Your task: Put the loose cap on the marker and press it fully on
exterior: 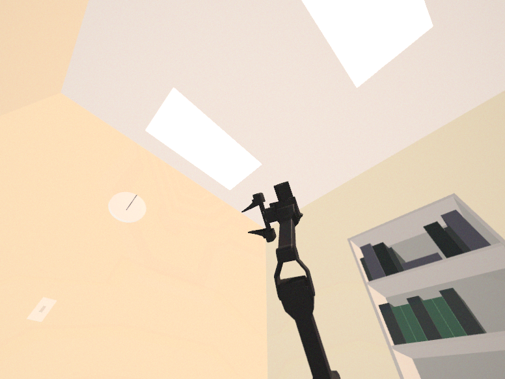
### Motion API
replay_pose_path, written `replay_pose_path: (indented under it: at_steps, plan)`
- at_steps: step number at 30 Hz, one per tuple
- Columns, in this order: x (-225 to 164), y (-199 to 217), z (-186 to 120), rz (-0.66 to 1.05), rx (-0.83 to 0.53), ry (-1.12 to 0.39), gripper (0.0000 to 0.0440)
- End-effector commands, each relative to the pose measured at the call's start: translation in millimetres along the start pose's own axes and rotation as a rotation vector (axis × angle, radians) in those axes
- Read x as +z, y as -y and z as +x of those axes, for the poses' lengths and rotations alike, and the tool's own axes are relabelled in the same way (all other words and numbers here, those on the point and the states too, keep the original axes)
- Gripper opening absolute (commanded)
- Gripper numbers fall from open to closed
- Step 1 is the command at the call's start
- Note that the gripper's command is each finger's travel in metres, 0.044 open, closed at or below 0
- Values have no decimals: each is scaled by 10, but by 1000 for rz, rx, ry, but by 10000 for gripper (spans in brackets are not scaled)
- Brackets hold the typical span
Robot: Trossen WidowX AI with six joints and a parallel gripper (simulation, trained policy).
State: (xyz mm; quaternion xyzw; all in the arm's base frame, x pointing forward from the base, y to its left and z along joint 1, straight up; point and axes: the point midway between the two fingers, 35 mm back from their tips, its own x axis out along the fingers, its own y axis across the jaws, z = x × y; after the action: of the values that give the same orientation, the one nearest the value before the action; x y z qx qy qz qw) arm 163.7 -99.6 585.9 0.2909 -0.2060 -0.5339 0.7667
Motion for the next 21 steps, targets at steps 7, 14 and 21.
replay_pose_path:
  at_steps: [7,14,21]
  plan:
    - [37,66,-56,36,38,-38,227]
    - [57,141,-107,66,79,-83,234]
    - [69,209,-144,93,118,-123,255]
